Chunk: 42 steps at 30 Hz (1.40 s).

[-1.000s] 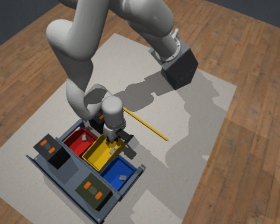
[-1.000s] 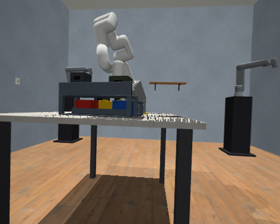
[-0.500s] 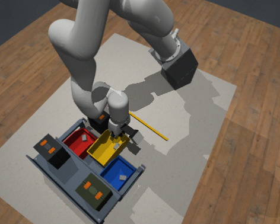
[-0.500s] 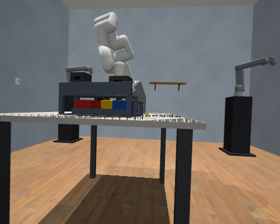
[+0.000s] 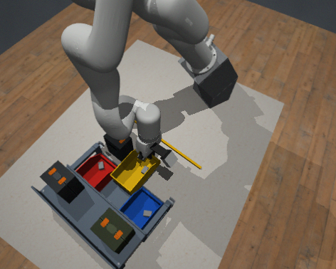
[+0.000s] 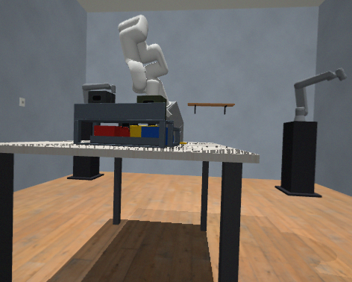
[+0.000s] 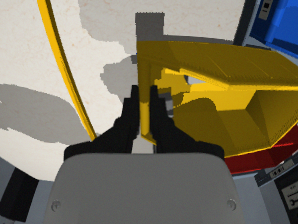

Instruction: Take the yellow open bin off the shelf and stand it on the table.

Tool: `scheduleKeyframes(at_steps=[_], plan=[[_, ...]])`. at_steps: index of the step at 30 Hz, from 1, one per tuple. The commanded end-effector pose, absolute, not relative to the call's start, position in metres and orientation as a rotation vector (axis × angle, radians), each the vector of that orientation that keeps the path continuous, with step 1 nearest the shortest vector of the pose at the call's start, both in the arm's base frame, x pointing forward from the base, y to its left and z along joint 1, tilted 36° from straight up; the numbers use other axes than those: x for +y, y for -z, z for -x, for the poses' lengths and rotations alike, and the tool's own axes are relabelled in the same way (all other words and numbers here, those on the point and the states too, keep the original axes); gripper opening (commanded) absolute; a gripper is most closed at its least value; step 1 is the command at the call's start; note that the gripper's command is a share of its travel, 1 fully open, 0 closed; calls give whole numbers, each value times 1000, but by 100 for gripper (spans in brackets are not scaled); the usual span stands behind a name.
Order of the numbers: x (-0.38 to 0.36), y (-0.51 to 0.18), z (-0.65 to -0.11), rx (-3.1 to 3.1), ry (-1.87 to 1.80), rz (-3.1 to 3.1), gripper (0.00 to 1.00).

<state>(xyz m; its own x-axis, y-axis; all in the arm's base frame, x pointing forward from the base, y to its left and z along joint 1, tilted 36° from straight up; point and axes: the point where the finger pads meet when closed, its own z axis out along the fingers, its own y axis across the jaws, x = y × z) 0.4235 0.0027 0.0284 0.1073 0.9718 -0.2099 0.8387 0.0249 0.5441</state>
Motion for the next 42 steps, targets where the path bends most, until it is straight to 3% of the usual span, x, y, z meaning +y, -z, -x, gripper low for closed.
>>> scheduleKeyframes(at_steps=[1, 7, 12, 42], plan=[[3, -30, -424, 1756, -323, -1840, 0], [3, -30, -424, 1756, -323, -1840, 0], [2, -5, -387, 1757, -323, -1840, 0], [1, -7, -393, 1757, -323, -1840, 0]])
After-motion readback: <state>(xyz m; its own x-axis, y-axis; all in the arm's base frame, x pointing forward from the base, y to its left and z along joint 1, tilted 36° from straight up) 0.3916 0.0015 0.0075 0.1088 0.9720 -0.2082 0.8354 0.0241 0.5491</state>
